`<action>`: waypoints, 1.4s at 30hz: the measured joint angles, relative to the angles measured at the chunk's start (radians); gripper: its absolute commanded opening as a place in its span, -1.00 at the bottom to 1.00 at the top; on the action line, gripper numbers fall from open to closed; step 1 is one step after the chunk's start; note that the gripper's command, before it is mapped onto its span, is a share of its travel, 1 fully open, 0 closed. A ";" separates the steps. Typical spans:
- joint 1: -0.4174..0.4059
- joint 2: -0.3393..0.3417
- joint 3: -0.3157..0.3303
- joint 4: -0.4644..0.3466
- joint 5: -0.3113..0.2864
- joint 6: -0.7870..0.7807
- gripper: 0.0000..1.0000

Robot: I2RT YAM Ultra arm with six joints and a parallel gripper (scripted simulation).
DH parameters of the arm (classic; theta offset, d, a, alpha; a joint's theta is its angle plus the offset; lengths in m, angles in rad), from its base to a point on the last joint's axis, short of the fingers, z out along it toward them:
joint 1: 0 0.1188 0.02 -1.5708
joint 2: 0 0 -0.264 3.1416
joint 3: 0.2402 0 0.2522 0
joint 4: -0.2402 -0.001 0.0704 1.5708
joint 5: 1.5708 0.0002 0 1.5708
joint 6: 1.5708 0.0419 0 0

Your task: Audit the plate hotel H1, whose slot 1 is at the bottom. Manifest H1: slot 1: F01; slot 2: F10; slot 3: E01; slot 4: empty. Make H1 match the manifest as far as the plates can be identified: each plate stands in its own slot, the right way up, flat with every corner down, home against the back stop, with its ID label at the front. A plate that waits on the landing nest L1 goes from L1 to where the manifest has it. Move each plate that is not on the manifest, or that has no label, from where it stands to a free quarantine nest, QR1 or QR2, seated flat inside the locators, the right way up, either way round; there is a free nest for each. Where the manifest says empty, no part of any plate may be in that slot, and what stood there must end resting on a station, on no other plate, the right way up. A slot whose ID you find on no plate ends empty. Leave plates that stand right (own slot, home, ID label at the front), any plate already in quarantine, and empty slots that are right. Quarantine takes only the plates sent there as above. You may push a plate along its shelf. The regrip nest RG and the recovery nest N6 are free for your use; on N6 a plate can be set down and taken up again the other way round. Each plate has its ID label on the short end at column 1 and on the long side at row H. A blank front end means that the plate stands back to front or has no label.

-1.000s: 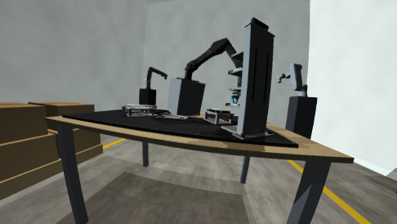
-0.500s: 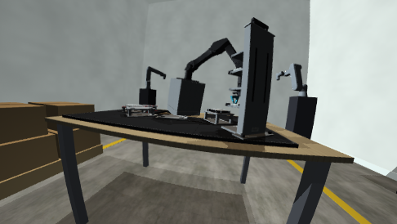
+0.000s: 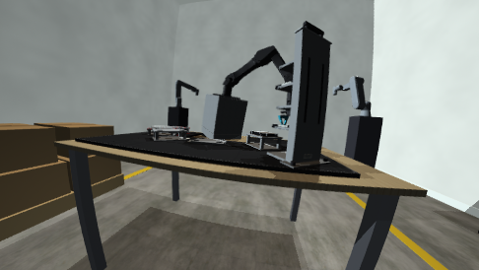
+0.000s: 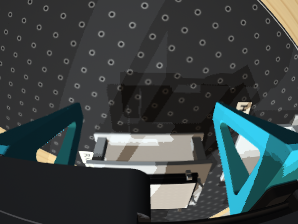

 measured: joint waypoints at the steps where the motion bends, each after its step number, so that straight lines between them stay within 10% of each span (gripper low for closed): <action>1: 0.000 0.000 0.000 0.000 0.000 0.000 1.00; 42: 0.005 -0.116 -0.016 -0.103 0.000 0.005 1.00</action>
